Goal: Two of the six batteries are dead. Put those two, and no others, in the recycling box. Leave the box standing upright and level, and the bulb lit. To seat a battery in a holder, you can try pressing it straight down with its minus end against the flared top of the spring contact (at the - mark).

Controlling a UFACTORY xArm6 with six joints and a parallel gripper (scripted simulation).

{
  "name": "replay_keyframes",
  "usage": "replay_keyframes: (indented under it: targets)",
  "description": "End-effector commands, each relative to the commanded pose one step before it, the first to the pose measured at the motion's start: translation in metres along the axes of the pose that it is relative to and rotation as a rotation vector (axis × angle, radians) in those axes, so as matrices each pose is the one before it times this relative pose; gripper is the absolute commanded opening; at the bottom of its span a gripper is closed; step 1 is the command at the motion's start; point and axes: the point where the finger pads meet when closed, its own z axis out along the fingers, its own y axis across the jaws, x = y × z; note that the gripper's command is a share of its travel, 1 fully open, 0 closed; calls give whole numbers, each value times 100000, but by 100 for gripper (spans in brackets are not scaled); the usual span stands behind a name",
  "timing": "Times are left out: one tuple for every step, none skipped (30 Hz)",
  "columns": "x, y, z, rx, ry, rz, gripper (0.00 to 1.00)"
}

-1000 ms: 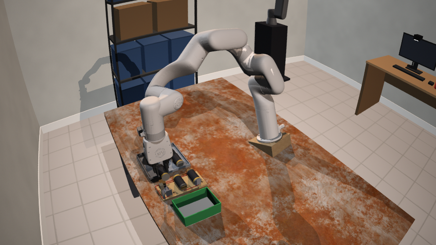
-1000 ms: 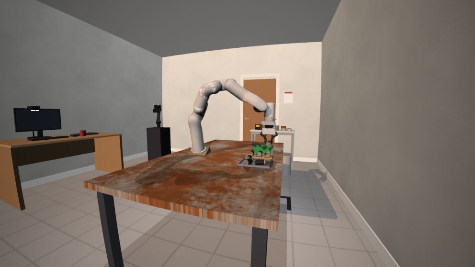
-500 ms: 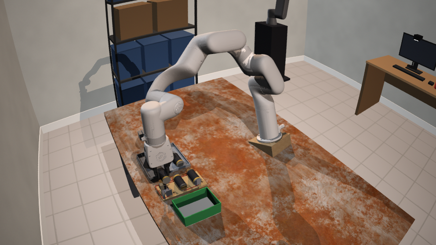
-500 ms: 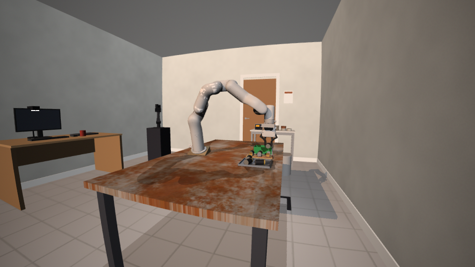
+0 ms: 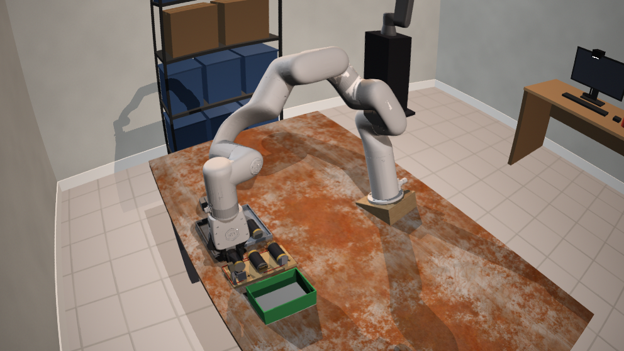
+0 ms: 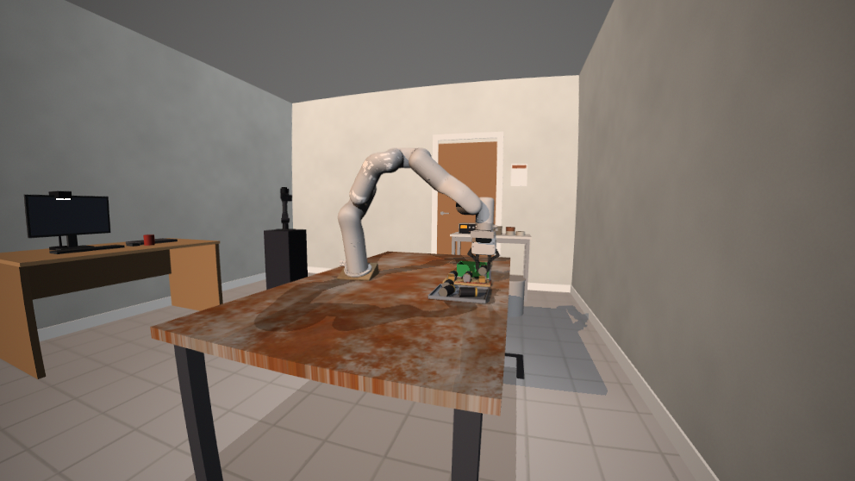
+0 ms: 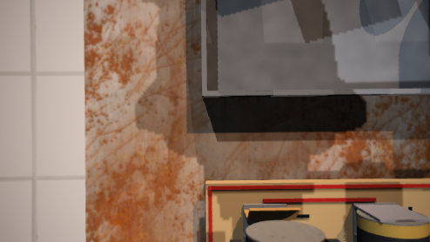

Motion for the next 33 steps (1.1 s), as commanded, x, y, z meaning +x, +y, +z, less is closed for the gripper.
replay_keyframes:
  targets:
    - [-11, -152, -110, 450, -96, 61, 28]
    - [0, 0, 0, 0, 0, 0, 28]
    - [0, 0, 0, 0, 0, 0, 28]
    - [0, 0, 0, 0, 0, 0, 28]
    - [0, 0, 0, 0, 0, 0, 28]
    - [0, 0, 1, 0, 0, 0, 28]
    - [0, 0, 6, 0, 0, 0, 28]
    - [0, 0, 15, 0, 0, 0, 28]
    - [0, 0, 27, 0, 0, 0, 28]
    - [0, 0, 42, 0, 0, 0, 28]
    - [0, 0, 58, 0, 0, 0, 28]
    - [0, 0, 75, 0, 0, 0, 28]
    - [0, 0, 92, 0, 0, 0, 28]
    - [0, 0, 109, 0, -1, 0, 28]
    - [0, 0, 126, 0, 0, 0, 28]
    - [0, 0, 0, 0, 0, 0, 28]
    - [0, 0, 0, 0, 0, 0, 28]
    - [0, 0, 141, 0, 0, 0, 28]
    - [0, 0, 153, 0, -1, 0, 28]
    - [0, 0, 165, 0, 0, 0, 28]
    - [0, 0, 174, 0, 0, 0, 28]
    - [0, 0, 180, 0, -1, 0, 28]
    - [0, -1, 184, 0, 1, 0, 28]
    - [0, 0, 184, 0, 0, 0, 28]
    - [0, 0, 182, 0, 0, 0, 28]
    - [0, 0, 177, 0, 0, 0, 28]
    - [0, 0, 169, 0, -1, 0, 28]
    - [0, 0, 160, 0, 1, 0, 28]
    - [0, 0, 146, 0, 0, 0, 28]
    - [0, 0, 131, 0, -1, 0, 28]
    - [0, 0, 116, 0, 1, 0, 28]
    - [0, 0, 98, 0, 0, 0, 28]
    - [0, 0, 0, 0, 0, 0, 28]
